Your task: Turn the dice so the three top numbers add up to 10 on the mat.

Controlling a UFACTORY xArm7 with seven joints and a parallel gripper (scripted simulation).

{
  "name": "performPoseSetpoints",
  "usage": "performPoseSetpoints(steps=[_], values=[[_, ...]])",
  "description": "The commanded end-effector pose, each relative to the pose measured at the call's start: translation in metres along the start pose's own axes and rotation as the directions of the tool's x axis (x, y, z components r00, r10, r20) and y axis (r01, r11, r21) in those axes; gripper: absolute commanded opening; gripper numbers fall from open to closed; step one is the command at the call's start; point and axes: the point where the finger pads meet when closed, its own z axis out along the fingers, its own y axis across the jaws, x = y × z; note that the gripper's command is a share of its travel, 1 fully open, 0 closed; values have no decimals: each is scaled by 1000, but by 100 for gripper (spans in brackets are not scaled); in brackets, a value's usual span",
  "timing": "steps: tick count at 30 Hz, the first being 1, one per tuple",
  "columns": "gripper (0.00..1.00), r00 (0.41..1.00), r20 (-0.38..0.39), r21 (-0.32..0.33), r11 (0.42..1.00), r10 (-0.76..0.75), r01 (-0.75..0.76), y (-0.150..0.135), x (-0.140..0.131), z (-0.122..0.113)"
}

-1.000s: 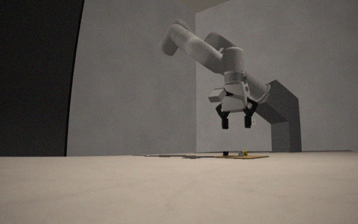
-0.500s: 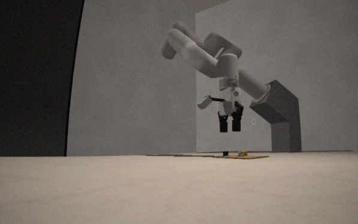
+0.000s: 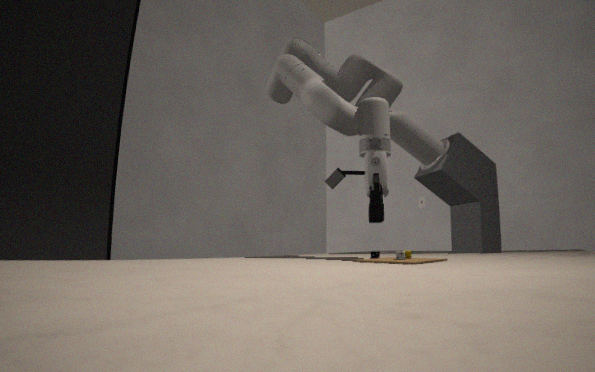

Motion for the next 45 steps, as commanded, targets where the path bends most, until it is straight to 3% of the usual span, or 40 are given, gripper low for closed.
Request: performPoseSetpoints(steps=[1, 6, 9, 13, 22, 23, 45], values=[[100, 986, -2, 18, 985, 170, -170, 11, 2, 0], [100, 939, 6, 18, 939, 343, -343, 24, 3, 1], [100, 933, 7, 18, 933, 359, -359, 25, 3, 1], [100, 853, 17, 16, 853, 521, -522, 37, 3, 1], [100, 795, 23, 13, 795, 606, -606, 43, 2, 0], [31, 795, 23, 13, 795, 606, -606, 43, 2, 0], [31, 795, 23, 13, 795, 606, -606, 43, 2, 0]])
